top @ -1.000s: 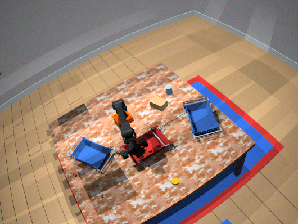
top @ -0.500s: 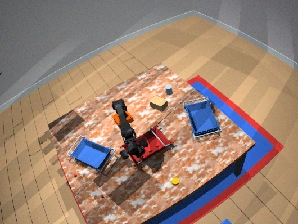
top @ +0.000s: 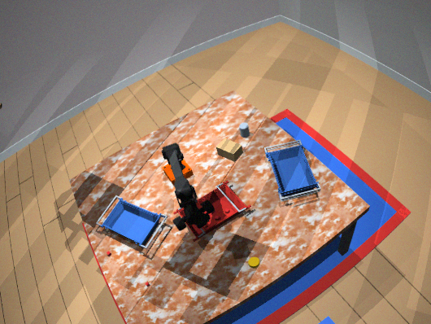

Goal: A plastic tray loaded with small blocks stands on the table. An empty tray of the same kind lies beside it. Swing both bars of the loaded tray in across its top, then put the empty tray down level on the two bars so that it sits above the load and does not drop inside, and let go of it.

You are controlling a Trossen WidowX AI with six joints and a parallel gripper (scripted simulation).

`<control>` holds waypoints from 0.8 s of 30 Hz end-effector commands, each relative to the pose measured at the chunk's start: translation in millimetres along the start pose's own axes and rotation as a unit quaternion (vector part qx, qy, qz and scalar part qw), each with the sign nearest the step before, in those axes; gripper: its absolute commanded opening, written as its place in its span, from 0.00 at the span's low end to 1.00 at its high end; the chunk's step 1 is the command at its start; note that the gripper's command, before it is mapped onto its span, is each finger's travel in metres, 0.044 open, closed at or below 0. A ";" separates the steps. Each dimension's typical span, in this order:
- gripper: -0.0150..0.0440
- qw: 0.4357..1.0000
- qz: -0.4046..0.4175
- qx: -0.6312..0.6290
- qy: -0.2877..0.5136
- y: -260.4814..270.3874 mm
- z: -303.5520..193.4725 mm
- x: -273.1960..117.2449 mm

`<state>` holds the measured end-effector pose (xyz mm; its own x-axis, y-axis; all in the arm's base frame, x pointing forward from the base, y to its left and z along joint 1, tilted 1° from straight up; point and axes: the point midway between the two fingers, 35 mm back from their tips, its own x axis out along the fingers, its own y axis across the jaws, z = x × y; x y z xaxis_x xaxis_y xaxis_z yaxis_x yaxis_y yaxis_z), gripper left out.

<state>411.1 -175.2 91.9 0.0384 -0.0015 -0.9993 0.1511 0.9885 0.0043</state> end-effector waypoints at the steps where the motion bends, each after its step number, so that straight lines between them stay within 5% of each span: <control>1: 0.25 1.000 0.000 0.000 0.000 0.0 0.0 0.0; 20: 0.25 1.000 0.000 0.000 0.000 0.0 0.0 0.0; 24: 0.43 1.000 0.000 0.000 0.000 0.0 0.0 0.0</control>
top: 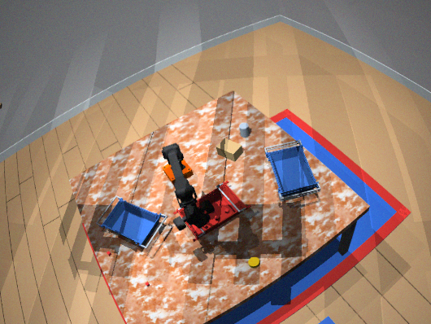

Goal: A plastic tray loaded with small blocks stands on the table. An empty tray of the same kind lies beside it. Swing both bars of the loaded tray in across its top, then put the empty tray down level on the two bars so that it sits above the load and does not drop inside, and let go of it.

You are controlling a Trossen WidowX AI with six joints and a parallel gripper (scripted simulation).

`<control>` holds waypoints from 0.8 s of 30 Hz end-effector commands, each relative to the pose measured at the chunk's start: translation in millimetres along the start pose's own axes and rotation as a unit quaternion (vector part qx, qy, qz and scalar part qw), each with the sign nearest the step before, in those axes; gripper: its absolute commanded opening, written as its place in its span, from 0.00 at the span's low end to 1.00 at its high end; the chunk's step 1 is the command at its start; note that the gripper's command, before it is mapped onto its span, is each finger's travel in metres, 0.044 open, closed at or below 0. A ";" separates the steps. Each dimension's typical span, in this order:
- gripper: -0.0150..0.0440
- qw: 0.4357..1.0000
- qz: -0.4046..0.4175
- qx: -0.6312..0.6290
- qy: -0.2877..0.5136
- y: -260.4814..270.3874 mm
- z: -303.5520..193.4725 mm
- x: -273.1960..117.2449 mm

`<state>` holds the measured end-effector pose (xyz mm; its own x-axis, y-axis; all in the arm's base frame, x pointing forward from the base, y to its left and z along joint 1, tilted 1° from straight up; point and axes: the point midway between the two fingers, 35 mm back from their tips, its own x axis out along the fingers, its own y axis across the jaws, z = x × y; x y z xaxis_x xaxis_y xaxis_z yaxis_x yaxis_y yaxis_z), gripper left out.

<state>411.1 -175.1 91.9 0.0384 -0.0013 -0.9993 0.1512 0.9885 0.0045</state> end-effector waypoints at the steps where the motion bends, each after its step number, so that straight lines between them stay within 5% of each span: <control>1: 0.48 1.000 0.000 0.000 0.000 0.0 0.0 0.0; 8: 0.79 1.000 0.000 0.000 0.000 -0.1 0.9 -27.8; 9: 0.83 1.000 0.001 0.010 0.006 -2.4 -2.4 -8.2; 13: 1.00 0.979 -0.002 0.203 0.005 -55.6 -35.7 -12.0; 17: 1.00 0.928 -0.005 0.372 0.004 -97.5 -72.2 -14.6; 24: 1.00 0.759 -0.010 0.651 0.001 -156.0 -151.2 -17.4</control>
<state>291.4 -282.6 101.2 0.0217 -0.0024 -0.9998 0.9189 0.3939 0.0190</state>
